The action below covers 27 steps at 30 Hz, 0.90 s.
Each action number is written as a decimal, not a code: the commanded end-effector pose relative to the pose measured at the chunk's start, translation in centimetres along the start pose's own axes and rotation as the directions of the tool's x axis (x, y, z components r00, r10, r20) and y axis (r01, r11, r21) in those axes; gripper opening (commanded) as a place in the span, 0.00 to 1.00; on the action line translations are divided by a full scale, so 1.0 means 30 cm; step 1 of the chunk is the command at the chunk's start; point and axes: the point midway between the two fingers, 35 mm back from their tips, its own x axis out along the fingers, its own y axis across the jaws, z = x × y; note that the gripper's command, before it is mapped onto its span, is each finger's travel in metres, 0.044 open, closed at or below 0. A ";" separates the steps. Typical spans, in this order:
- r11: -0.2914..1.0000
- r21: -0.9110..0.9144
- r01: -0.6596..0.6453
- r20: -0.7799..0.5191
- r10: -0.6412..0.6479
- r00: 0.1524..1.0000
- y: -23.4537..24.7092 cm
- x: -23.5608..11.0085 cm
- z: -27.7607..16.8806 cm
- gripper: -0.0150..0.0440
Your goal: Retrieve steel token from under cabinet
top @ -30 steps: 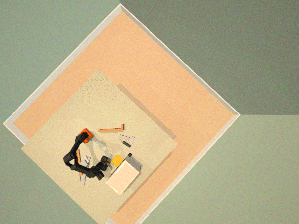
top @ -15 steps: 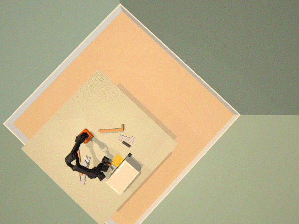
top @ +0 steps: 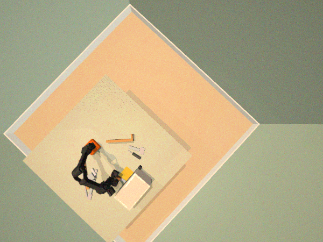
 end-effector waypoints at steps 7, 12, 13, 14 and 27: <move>1.000 0.005 0.002 0.002 -0.002 1.000 -0.001 -0.002 0.035 0.25; 1.000 0.005 0.002 0.002 -0.002 1.000 -0.001 -0.003 0.049 0.25; 1.000 0.005 0.002 0.003 -0.002 1.000 -0.001 -0.003 0.052 0.25; 1.000 0.005 0.002 0.003 -0.002 1.000 -0.001 -0.003 0.055 0.25; 1.000 0.005 0.002 0.004 -0.002 1.000 0.000 -0.003 0.092 0.25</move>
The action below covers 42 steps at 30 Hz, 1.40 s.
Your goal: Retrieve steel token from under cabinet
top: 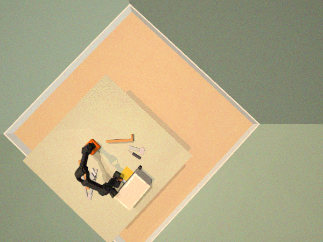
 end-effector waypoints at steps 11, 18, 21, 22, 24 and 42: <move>1.000 0.005 0.001 0.002 -0.001 1.000 0.039 0.005 0.025 0.25; 1.000 0.005 0.000 0.002 0.000 1.000 0.069 0.004 0.025 0.25; 1.000 0.005 0.000 0.002 0.000 1.000 0.082 0.004 0.026 0.25; 1.000 0.005 0.000 0.002 0.000 1.000 0.087 0.004 0.026 0.25; 1.000 0.005 -0.001 0.002 0.001 1.000 0.095 0.004 0.026 0.25; 1.000 0.005 -0.002 0.002 0.002 1.000 0.152 0.004 0.026 0.25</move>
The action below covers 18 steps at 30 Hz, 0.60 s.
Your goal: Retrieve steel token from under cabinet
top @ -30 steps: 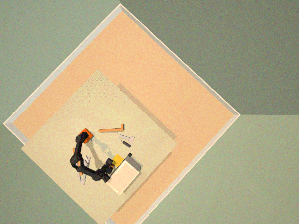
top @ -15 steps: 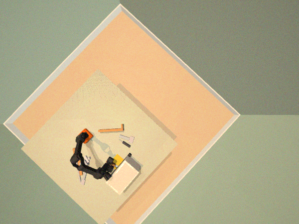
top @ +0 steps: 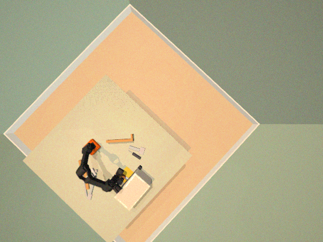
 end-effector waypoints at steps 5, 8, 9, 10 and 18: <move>1.000 -0.005 -0.007 -0.002 0.007 1.000 0.012 0.003 -0.007 0.25; 1.000 -0.005 -0.007 -0.003 0.007 1.000 0.011 0.003 -0.014 0.25; 1.000 -0.005 -0.007 -0.003 0.007 1.000 0.011 0.003 -0.017 0.25; 1.000 -0.005 -0.007 -0.003 0.007 1.000 0.011 0.003 -0.020 0.25; 1.000 -0.005 -0.007 -0.003 0.007 1.000 0.009 0.004 -0.044 0.25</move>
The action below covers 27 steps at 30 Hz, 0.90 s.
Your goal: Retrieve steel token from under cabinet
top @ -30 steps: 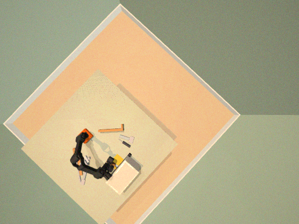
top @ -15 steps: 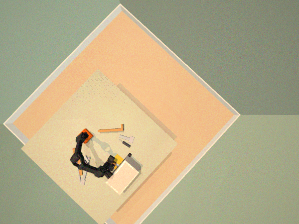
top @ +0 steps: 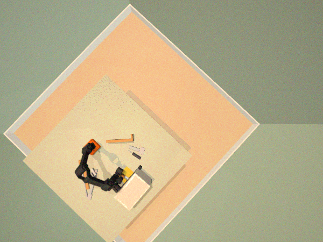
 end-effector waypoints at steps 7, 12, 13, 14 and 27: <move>1.000 -0.007 -0.002 -0.003 0.002 1.000 0.000 0.003 -0.035 0.25; 1.000 -0.007 -0.002 -0.004 0.002 1.000 0.000 0.003 -0.050 0.25; 1.000 -0.007 -0.002 -0.004 0.002 1.000 -0.001 0.004 -0.053 0.25; 1.000 -0.007 -0.002 -0.004 0.002 1.000 -0.001 0.004 -0.056 0.25; 1.000 -0.006 -0.002 -0.005 0.002 1.000 -0.002 0.004 -0.097 0.25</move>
